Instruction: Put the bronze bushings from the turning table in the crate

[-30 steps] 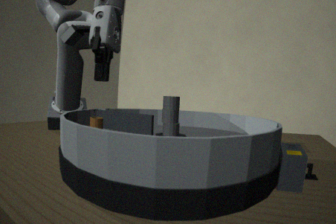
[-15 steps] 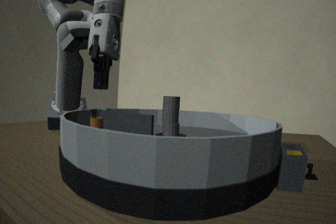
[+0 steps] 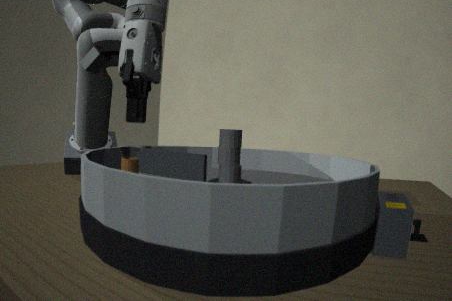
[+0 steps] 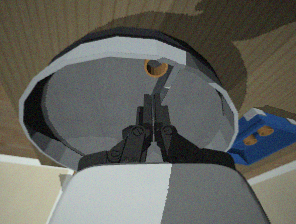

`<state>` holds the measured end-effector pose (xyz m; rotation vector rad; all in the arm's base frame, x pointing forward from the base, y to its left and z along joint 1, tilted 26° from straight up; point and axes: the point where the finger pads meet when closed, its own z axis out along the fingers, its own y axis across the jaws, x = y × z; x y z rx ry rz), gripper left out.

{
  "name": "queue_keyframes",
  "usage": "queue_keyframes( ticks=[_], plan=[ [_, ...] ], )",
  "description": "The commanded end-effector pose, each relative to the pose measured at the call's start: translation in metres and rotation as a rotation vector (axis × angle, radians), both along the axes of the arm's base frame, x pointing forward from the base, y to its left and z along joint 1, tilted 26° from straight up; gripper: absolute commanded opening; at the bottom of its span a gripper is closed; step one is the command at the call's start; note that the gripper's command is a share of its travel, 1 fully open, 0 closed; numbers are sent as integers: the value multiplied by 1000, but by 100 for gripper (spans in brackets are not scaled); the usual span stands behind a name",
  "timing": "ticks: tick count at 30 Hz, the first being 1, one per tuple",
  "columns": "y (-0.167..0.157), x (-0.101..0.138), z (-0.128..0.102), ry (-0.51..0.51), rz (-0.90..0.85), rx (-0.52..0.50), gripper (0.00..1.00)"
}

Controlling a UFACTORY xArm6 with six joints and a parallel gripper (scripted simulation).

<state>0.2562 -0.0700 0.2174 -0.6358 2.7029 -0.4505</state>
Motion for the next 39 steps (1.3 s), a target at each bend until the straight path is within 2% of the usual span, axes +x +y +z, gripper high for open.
queue_keyframes(
  ticks=[1, 20, 39],
  plan=[
    [0, 1, 1, -3, 0, 0, 0],
    [-3, 6, -11, -3, 0, 0, 0],
    [-10, 17, -38, -3, 0, 0, 0]
  ],
)
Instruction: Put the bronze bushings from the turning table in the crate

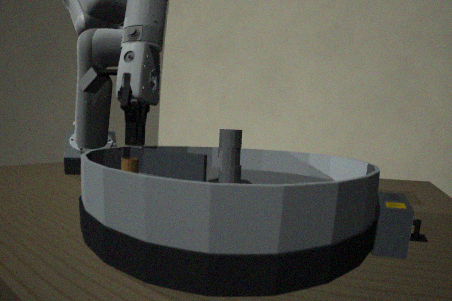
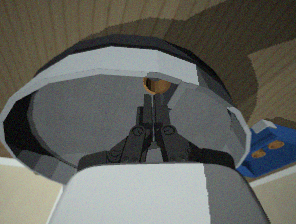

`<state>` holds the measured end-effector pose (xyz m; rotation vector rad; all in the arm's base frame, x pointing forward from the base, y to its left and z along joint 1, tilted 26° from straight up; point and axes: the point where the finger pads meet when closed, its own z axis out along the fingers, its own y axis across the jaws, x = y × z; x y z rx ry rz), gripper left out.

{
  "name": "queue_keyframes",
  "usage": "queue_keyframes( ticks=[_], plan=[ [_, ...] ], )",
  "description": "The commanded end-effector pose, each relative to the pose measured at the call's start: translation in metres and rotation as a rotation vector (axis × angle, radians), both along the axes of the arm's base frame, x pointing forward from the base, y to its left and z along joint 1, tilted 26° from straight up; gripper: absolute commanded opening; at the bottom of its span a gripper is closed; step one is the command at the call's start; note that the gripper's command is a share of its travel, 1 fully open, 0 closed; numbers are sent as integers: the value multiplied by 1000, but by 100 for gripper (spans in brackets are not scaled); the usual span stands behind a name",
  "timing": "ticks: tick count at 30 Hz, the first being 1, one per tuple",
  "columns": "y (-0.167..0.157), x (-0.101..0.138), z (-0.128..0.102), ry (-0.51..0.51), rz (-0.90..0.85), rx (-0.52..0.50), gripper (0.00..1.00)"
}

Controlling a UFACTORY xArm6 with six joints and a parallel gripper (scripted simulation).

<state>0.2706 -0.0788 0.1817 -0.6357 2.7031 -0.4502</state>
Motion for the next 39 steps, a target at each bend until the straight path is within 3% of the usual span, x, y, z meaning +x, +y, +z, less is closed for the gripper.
queue_keyframes(
  ticks=[1, 13, 39],
  plan=[
    [-2, 4, -4, -3, 0, -1, 0],
    [-5, 9, -17, -3, 0, -1, 0],
    [-6, 11, -20, -3, 0, -1, 0]
  ],
)
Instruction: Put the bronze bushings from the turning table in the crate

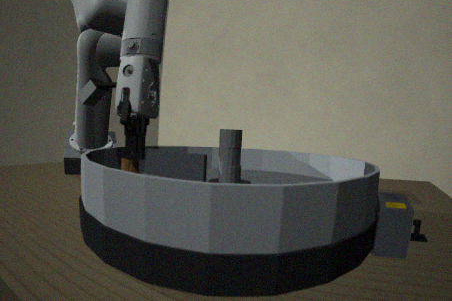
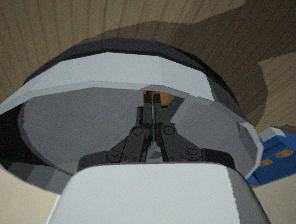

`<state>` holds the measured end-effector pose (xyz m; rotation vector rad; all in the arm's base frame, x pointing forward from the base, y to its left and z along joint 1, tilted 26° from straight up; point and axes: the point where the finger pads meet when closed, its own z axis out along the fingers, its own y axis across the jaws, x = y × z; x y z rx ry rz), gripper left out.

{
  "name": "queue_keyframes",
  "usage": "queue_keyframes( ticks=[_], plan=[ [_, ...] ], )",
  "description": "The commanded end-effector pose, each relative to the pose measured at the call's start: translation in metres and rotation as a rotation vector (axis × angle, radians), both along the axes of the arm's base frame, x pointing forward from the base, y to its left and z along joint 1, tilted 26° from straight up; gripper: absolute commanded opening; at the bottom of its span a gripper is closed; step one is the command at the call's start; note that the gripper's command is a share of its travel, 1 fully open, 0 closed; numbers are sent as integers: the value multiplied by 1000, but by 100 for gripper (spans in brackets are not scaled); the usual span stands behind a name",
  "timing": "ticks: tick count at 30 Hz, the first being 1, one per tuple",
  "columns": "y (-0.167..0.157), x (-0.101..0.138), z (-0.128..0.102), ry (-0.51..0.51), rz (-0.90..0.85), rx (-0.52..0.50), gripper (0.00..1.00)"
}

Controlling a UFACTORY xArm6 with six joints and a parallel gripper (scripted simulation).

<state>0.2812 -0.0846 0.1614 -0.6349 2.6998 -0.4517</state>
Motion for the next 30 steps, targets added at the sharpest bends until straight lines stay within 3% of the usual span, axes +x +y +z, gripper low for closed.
queue_keyframes(
  ticks=[1, 30],
  plan=[
    [0, 0, 0, 0, 0, 0, 0],
    [-2, 27, 12, 0, 0, 0, 0]
  ],
)
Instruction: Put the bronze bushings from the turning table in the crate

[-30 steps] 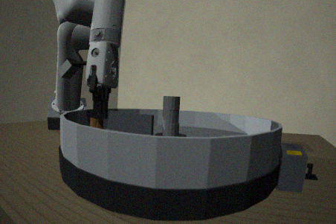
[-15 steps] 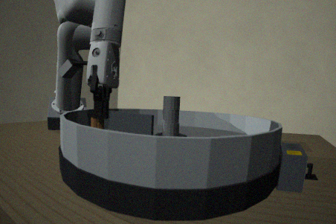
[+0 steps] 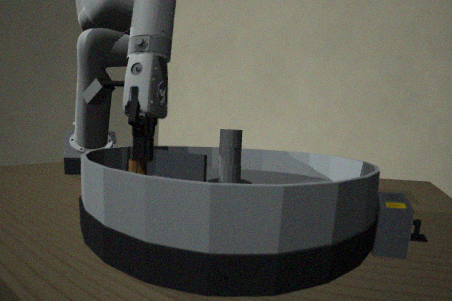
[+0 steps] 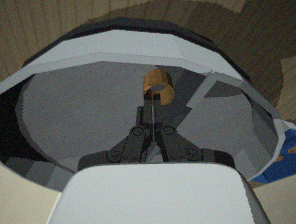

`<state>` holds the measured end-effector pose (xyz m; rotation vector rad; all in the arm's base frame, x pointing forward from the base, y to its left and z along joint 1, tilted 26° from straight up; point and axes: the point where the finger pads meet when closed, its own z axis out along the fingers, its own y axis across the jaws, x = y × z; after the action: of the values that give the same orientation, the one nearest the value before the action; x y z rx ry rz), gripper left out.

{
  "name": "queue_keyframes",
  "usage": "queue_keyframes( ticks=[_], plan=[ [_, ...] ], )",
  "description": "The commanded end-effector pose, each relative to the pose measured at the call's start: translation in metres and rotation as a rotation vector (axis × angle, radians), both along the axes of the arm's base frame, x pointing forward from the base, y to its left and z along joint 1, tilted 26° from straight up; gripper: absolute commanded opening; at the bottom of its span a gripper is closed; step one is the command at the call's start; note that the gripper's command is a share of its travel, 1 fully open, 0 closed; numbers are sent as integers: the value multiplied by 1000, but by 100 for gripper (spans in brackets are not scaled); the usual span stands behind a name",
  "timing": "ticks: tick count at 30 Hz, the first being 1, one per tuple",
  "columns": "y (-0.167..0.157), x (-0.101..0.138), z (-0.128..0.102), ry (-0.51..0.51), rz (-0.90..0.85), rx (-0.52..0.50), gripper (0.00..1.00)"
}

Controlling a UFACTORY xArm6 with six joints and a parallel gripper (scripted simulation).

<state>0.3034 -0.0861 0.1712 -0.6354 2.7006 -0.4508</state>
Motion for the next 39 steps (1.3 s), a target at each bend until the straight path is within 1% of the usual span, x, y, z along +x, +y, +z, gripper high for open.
queue_keyframes(
  ticks=[1, 17, 28, 39],
  plan=[
    [-1, 6, 3, -1, 0, 0, 0],
    [-2, 10, 5, -1, 0, 0, 0],
    [-24, 18, 14, -1, 0, 0, 0],
    [-27, 20, 15, -1, 0, 0, 0]
  ],
)
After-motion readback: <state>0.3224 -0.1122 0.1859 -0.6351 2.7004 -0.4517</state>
